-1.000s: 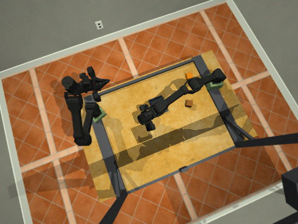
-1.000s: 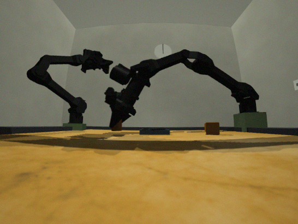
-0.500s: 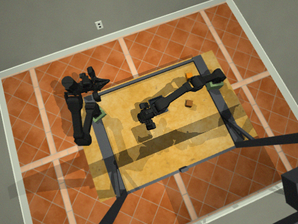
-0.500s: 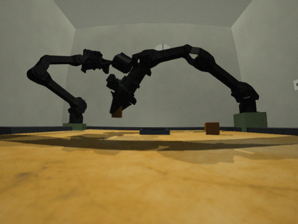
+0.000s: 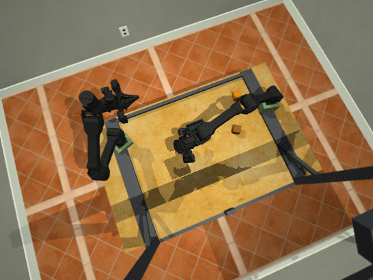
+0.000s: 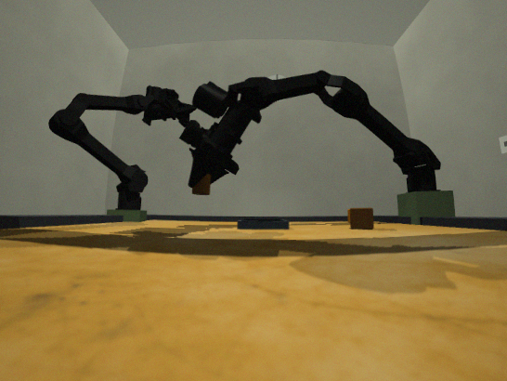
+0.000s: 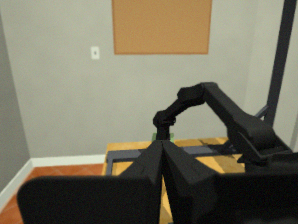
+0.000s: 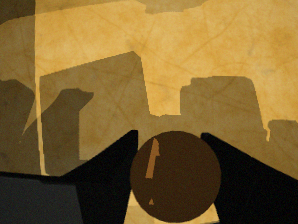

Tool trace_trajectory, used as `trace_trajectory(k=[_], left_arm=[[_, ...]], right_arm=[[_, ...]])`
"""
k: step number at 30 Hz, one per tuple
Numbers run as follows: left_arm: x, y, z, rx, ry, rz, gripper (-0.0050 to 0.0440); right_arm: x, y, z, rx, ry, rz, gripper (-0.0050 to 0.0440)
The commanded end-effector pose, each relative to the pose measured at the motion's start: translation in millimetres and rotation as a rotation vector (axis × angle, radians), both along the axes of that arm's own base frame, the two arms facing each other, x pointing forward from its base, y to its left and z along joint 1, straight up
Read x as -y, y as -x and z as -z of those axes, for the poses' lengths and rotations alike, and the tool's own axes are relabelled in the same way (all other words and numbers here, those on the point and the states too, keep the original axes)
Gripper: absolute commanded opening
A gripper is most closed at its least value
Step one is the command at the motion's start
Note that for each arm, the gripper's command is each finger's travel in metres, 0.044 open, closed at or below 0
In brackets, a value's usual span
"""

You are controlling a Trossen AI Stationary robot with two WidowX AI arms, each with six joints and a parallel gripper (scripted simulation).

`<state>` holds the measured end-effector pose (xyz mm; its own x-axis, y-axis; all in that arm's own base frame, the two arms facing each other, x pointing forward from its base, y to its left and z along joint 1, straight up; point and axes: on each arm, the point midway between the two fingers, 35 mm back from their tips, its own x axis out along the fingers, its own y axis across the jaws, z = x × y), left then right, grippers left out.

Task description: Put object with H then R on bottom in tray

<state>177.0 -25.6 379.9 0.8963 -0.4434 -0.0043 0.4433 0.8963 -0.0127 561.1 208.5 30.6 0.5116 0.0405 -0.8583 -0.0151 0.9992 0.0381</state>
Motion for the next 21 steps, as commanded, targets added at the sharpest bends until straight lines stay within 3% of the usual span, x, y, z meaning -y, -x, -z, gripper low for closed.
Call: trace_trajectory(k=[1, 21], left_arm=[[-4.5, -15.2, -0.7, 0.0, 0.003, -0.003, -0.005], [-2.3, -63.0, -0.7, 0.007, -0.002, -0.002, -0.005]], right_arm=[[-7.1, 2.5, -40.5, 0.079, -0.057, 0.086, 0.0137], [-16.7, 23.3, -77.6, 0.172, -0.213, 0.389, 0.0137]])
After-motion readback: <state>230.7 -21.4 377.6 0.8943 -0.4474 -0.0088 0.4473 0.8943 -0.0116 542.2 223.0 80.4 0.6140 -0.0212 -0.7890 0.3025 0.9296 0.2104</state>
